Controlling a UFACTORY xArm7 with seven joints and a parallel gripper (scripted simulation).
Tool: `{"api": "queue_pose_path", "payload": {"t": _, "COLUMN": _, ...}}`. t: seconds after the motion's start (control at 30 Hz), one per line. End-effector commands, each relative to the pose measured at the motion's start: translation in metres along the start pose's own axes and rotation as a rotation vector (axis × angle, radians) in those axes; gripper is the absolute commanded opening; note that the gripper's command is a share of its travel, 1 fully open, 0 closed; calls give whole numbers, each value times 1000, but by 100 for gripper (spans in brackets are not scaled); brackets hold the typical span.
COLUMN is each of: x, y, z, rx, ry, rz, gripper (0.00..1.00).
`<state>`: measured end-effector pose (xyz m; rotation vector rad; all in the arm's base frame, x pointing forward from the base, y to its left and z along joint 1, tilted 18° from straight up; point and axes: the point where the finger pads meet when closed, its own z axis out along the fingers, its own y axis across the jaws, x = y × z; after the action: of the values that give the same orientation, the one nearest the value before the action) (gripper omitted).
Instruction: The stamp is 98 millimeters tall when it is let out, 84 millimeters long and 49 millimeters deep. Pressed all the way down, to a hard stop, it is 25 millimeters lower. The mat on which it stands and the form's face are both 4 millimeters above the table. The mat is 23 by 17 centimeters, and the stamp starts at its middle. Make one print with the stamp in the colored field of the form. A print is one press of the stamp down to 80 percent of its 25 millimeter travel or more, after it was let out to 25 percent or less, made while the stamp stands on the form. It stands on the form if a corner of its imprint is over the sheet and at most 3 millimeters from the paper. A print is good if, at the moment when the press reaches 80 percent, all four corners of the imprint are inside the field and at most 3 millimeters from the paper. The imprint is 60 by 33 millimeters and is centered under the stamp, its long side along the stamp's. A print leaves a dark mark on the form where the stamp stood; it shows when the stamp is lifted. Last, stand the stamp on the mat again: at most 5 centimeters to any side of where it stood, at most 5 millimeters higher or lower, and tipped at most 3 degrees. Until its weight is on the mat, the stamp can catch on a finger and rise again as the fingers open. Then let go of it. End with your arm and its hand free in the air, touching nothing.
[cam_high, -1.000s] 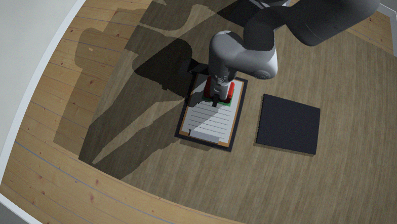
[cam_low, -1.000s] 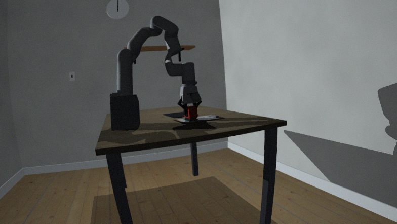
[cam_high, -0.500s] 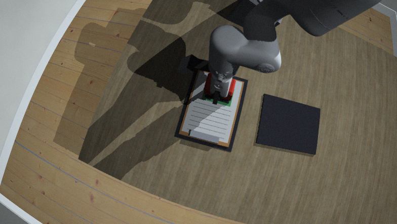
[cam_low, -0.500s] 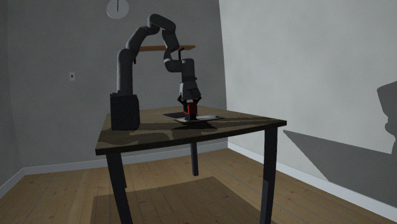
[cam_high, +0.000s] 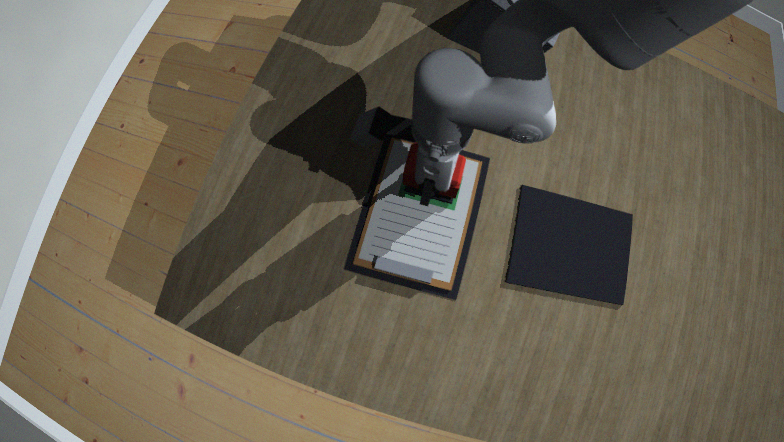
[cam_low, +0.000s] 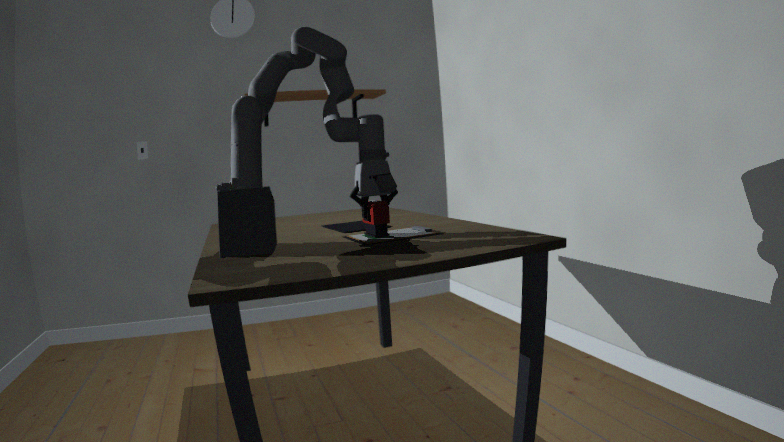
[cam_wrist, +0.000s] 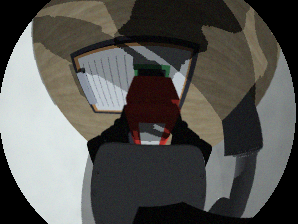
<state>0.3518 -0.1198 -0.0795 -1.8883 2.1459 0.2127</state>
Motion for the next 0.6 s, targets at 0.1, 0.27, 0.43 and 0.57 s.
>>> {"api": "queue_pose_path", "payload": {"t": 0.1, "x": 1, "y": -2, "z": -33, "rx": 4, "ry": 2, "rz": 0, "gripper": 32}}
{"api": "queue_pose_path", "payload": {"t": 0.27, "x": 1, "y": -2, "z": -39, "rx": 4, "ry": 2, "rz": 0, "gripper": 32}}
{"api": "queue_pose_path", "payload": {"t": 0.43, "x": 1, "y": -2, "z": -39, "rx": 4, "ry": 2, "rz": 0, "gripper": 32}}
{"api": "queue_pose_path", "payload": {"t": 0.57, "x": -3, "y": -4, "z": -39, "rx": 3, "ry": 2, "rz": 3, "gripper": 32}}
